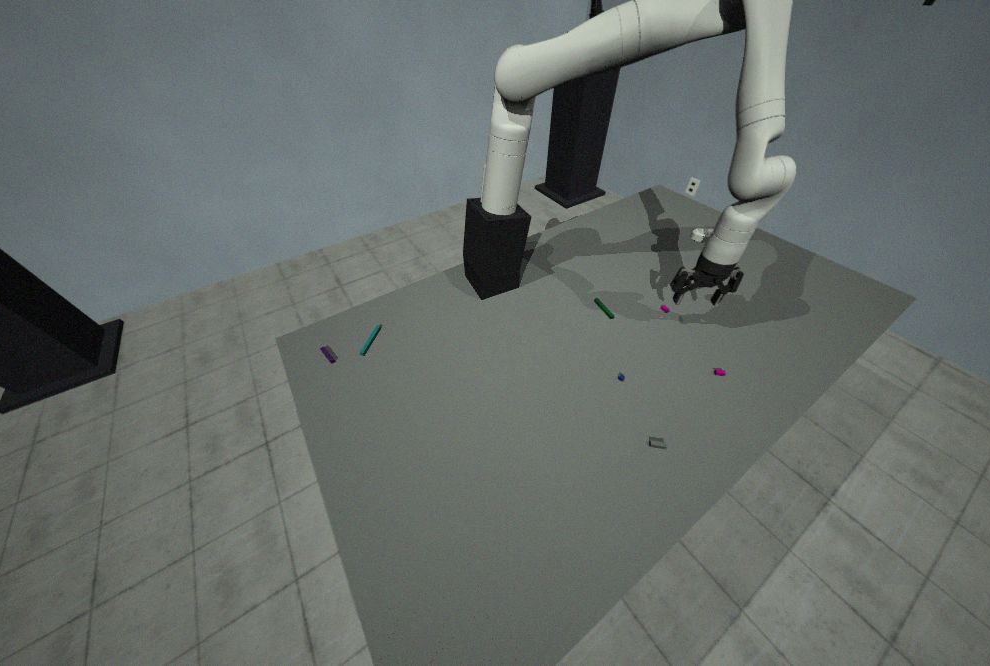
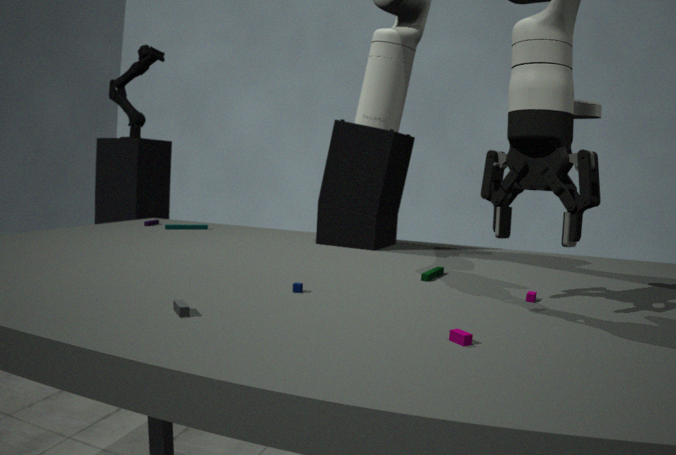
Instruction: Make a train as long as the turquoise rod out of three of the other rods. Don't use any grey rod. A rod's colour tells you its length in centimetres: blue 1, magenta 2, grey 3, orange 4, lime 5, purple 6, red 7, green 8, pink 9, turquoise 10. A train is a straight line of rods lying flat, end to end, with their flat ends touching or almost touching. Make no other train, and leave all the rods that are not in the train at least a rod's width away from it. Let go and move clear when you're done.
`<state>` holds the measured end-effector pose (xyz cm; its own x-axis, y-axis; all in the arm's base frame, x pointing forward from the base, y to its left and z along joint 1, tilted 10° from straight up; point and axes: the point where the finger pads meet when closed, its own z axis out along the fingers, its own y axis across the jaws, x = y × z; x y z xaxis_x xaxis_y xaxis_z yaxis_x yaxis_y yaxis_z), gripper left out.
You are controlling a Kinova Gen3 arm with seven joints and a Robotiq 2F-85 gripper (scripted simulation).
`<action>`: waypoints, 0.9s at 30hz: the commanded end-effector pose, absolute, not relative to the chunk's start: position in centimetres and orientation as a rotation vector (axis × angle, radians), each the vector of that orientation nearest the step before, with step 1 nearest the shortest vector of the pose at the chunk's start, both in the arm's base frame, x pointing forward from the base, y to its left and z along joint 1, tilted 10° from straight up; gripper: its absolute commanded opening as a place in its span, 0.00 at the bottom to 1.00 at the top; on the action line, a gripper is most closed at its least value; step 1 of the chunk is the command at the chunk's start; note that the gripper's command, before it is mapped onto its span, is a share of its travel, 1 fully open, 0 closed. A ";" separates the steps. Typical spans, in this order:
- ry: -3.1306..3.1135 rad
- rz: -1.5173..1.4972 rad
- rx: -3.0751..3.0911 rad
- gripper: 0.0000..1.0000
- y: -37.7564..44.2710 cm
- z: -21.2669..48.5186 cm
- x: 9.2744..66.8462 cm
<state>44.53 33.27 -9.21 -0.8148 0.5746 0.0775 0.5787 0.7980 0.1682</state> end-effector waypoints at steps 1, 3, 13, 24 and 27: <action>-2.986 -0.298 -0.865 1.00 33.7 -8.8 43.5; -3.011 -0.295 -0.790 1.00 33.8 -8.8 42.9; -3.079 -0.280 -0.535 1.00 33.9 -8.9 40.8; -3.113 -0.267 -0.352 1.00 33.9 -9.0 39.3; -3.118 -0.264 -0.316 1.00 33.9 -9.0 39.0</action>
